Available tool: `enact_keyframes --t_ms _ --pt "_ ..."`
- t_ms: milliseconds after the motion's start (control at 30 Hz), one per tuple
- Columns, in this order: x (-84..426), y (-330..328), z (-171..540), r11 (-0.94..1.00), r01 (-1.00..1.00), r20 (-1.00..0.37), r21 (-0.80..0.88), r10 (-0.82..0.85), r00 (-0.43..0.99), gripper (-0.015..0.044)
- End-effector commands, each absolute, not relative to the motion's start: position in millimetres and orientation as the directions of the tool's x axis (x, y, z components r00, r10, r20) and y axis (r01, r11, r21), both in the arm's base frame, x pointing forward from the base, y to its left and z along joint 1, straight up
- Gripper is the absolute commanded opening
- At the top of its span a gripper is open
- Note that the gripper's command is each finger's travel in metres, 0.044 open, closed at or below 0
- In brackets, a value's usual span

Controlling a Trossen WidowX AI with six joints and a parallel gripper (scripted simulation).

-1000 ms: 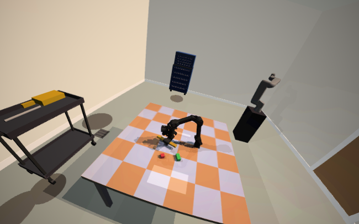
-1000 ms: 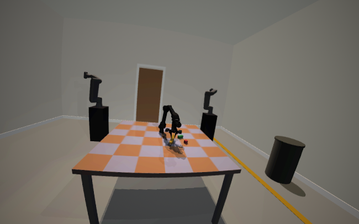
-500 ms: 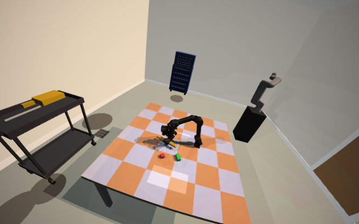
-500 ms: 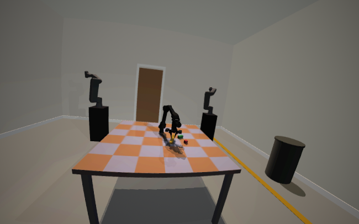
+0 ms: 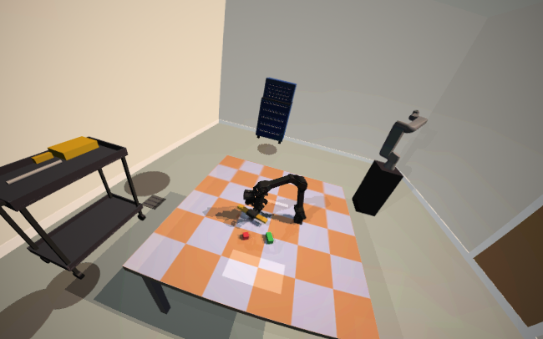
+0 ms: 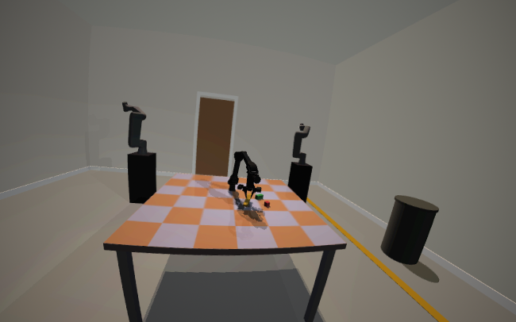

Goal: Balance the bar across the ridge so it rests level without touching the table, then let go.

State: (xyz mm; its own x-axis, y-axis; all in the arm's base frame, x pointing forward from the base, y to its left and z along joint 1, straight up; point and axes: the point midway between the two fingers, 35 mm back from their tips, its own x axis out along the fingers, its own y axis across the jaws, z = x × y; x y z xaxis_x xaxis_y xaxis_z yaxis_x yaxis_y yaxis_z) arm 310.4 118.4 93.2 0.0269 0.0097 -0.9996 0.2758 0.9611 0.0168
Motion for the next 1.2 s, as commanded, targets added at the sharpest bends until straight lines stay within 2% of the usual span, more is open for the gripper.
enact_keyframes --t_ms 0,733,1033,1067,1167 --pt "310.4 118.4 93.2 0.961 0.276 -1.0 0.017 0.01 0.027 0.0171" --pt "310.4 118.4 93.2 0.961 0.276 -1.0 0.017 0.01 0.027 0.0185" --pt "310.4 118.4 93.2 0.961 0.276 -1.0 0.017 0.01 0.027 0.0421" --pt "310.4 118.4 93.2 0.961 0.276 -1.0 0.017 0.01 0.027 0.044" --pt "310.8 118.5 95.2 0.961 0.276 -1.0 0.017 0.01 0.027 0.044"
